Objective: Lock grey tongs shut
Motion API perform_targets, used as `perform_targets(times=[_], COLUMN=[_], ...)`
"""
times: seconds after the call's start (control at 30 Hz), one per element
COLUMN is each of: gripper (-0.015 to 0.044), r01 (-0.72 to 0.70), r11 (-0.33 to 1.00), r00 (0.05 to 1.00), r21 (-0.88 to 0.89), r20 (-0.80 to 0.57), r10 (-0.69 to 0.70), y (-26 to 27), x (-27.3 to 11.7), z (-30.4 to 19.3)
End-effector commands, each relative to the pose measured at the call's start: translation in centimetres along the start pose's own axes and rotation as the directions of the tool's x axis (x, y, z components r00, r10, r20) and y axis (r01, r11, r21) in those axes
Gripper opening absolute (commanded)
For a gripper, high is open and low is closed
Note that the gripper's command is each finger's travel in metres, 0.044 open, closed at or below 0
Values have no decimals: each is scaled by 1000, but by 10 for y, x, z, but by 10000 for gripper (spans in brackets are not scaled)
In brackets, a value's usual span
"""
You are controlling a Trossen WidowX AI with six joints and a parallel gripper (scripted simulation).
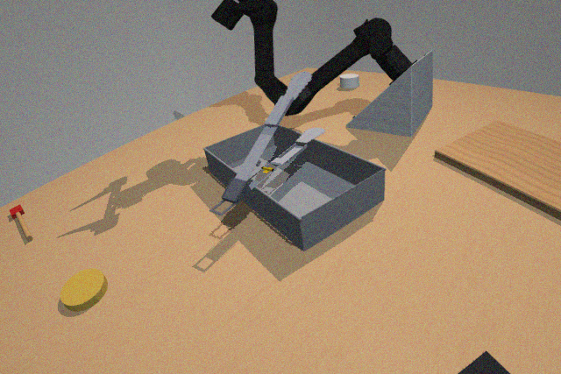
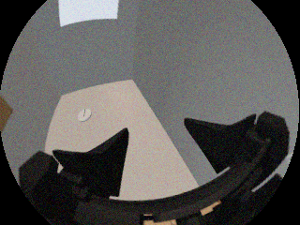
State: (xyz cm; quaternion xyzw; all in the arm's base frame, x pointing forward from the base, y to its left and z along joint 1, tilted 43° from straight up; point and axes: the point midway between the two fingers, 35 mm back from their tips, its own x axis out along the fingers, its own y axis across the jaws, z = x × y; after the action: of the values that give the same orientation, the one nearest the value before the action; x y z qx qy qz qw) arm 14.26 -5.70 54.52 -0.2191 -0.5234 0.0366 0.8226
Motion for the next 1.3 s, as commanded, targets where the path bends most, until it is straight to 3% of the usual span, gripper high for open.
perform_targets(times=[0.0, 0.17, 0.37, 0.53, 0.73, 1.0, 1.27], gripper=[426, 295, 137, 6, -150, -150, -150], r01=[0, -60, -254, -413, -590, -763, -765], r11=[1000, 997, 956, 893, 787, 645, 613], r00=[1000, 997, 959, 907, 808, 568, 190], r21=[0, -40, -144, -176, -181, -33, 195], r20=[0, 55, 92, 11, -146, -510, -842], r10=[0, 62, 269, 422, 571, 646, 505], y=[0, 15, 80, 144, 223, 307, 342], x=[0, 4, 10, 13, 10, -9, -57], z=[0, 38, 103, 120, 106, 25, -92])
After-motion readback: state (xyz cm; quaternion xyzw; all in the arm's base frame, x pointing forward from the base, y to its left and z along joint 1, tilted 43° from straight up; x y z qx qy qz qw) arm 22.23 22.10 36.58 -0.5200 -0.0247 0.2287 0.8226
